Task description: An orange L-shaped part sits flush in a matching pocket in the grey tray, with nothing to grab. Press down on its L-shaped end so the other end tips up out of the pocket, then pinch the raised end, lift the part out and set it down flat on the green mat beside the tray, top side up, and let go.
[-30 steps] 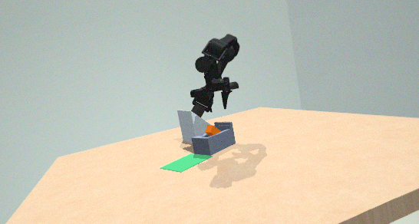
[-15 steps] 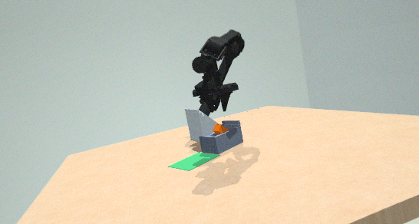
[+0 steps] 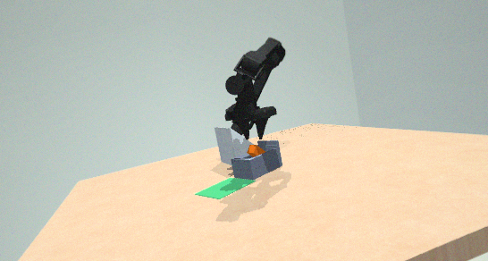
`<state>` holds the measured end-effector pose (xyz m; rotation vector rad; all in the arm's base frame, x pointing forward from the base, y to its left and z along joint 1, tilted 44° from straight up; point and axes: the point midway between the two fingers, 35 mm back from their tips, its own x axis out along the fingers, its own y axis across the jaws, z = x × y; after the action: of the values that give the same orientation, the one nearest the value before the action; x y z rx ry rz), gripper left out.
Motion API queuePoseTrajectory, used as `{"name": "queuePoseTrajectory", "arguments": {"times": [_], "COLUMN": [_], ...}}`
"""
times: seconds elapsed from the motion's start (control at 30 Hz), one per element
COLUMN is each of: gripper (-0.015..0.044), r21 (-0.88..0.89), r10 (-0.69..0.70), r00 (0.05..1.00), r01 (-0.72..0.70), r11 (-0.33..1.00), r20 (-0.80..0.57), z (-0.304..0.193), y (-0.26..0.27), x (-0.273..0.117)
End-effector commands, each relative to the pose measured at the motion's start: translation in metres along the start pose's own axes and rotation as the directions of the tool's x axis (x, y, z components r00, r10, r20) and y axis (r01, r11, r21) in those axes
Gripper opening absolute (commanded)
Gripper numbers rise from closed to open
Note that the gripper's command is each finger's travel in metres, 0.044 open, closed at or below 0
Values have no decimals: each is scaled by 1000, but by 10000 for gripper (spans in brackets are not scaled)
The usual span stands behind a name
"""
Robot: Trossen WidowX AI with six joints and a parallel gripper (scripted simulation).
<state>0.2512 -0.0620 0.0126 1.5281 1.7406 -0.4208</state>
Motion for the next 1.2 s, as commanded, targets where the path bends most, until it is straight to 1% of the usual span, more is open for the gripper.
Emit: {"name": "queuePoseTrajectory", "arguments": {"times": [0.0, 0.93, 1.1, 1.17], "gripper": [280, 280, 149, 135], "r21": [4, 4, 0, 0], "r10": [7, 8, 5, 5], "r00": [1000, 1000, 1000, 1000], "r01": [-7, -8, -5, -5], "r11": [1000, 1000, 1000, 1000], "r20": [1, 0, 3, 3], "z": [1, 0, 1, 1], "y": [1, 1, 1, 1], "x": [4, 48, 44, 44]}}
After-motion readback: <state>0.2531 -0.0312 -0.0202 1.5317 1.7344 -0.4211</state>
